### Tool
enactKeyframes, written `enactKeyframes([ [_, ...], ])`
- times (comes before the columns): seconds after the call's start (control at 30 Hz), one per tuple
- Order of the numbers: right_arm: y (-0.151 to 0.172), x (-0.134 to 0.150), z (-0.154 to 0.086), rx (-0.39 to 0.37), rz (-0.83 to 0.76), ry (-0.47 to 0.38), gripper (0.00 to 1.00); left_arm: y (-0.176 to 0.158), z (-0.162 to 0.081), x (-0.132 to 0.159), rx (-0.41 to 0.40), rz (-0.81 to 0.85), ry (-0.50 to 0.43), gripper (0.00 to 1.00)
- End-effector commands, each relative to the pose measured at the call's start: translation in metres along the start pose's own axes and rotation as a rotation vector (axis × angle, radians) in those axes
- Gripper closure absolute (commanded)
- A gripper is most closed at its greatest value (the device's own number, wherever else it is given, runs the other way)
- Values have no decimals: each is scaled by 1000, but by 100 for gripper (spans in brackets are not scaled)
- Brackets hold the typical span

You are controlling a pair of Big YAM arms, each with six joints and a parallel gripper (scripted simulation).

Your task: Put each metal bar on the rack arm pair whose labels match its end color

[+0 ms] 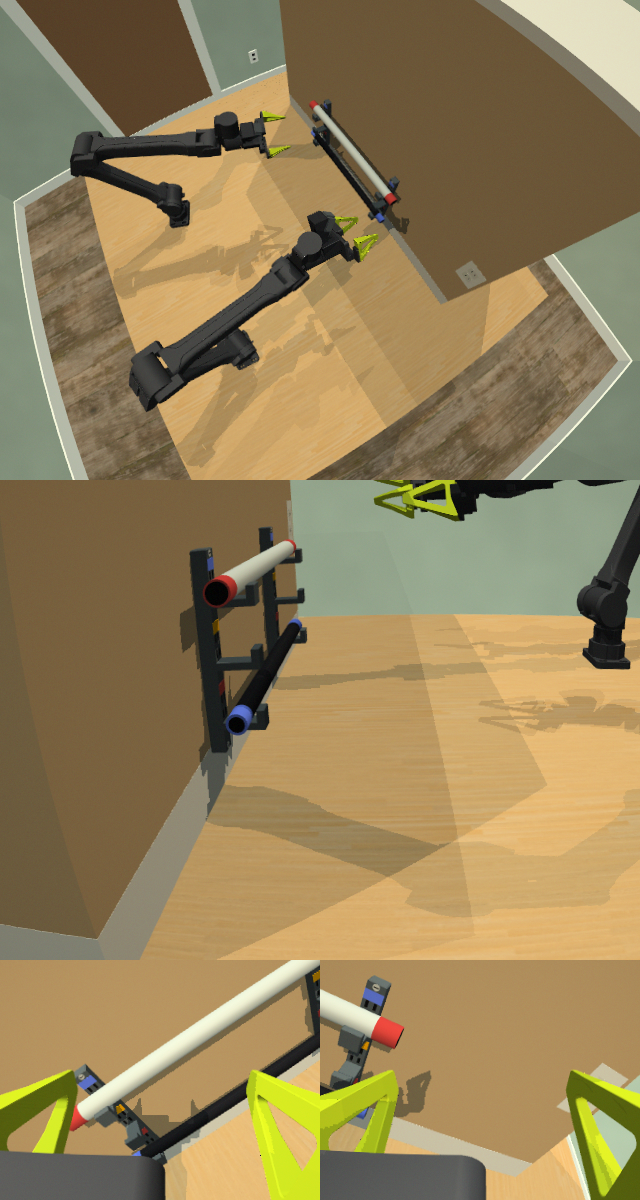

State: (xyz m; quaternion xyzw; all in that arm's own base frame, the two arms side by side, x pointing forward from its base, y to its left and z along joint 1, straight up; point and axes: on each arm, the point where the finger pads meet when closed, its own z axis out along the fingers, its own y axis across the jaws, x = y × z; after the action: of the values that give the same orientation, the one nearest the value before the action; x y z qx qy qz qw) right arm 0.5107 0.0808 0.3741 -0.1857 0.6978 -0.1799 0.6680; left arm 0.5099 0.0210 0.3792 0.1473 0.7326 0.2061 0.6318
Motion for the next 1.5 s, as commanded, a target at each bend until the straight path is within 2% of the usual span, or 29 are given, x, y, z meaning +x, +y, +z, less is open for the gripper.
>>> enactKeyframes([
  [0.0, 3, -15, 3, 12, -56, -41, 0, 11, 7, -2, -37, 62, -20, 0],
  [1.47, 115, 21, 1, 17, -590, -48, 0, -8, 17, 87, -150, 586, 87, 0],
])
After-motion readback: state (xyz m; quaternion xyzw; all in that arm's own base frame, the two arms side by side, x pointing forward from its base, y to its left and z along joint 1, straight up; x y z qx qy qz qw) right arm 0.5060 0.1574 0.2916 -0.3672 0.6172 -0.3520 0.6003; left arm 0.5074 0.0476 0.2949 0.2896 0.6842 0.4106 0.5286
